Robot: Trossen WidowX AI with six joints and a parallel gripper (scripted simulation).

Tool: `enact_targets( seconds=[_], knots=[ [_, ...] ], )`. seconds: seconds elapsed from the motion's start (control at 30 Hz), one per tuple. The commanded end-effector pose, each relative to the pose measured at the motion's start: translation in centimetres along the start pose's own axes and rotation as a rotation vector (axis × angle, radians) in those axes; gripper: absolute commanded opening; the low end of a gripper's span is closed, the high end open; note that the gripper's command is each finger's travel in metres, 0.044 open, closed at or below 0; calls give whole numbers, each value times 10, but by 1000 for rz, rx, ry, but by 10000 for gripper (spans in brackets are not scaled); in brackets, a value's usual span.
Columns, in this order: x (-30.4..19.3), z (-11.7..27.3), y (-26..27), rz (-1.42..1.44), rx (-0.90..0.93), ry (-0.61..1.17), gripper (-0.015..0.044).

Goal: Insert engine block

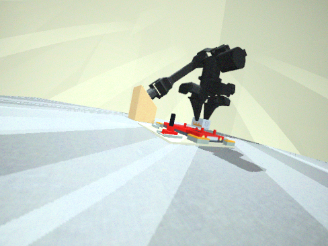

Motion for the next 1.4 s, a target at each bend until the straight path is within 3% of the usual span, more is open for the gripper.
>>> enact_targets(
  seconds=[0.0,1.37],
  knots=[
    [0,-1,0,-2,4,1,159],
    [0,-13,1,-3,4,2,159]
  ],
)
Point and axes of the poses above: the point midway between the two fingers, 35 mm back from their tips, its own z axis back along the fingers, its own y axis across the jaws, x = y × z, the point moved 6 cm from there along z, back along the fingers, and after that the axes turned 12 degrees about -z, right-handed, at the moved point
